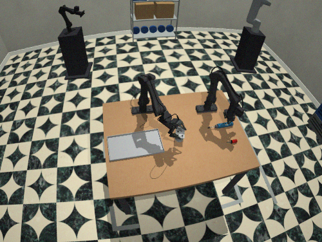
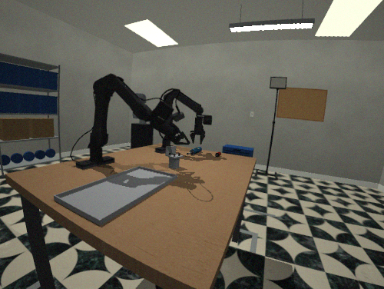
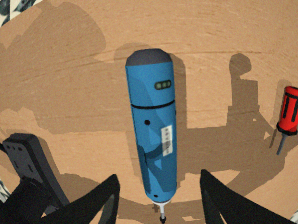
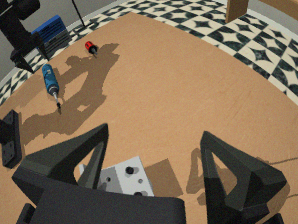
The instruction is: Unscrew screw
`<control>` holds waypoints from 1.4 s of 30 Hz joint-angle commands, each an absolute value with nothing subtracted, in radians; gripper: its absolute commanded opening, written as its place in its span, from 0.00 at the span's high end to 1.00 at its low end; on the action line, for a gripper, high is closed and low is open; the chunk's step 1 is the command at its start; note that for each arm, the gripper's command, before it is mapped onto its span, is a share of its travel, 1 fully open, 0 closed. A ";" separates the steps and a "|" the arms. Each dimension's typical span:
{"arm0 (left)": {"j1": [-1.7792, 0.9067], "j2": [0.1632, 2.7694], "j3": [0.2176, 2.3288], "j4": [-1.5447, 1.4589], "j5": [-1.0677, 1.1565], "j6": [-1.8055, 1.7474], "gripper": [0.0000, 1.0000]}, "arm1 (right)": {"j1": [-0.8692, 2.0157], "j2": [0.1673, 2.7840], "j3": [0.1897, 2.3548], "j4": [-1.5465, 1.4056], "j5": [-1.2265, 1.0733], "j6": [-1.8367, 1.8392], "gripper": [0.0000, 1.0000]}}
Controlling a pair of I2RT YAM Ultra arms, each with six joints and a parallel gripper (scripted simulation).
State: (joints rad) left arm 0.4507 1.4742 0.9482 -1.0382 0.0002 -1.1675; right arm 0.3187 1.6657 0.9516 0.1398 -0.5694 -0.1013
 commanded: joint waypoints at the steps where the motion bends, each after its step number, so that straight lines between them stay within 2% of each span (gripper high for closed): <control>1: 0.451 1.471 0.951 -1.045 0.000 -1.165 0.35 | 0.343 1.698 1.015 0.075 -0.525 -0.066 0.14; 42: 0.451 1.471 0.951 -1.045 0.000 -1.165 0.35 | 0.537 2.088 1.611 -0.375 -0.128 0.225 0.14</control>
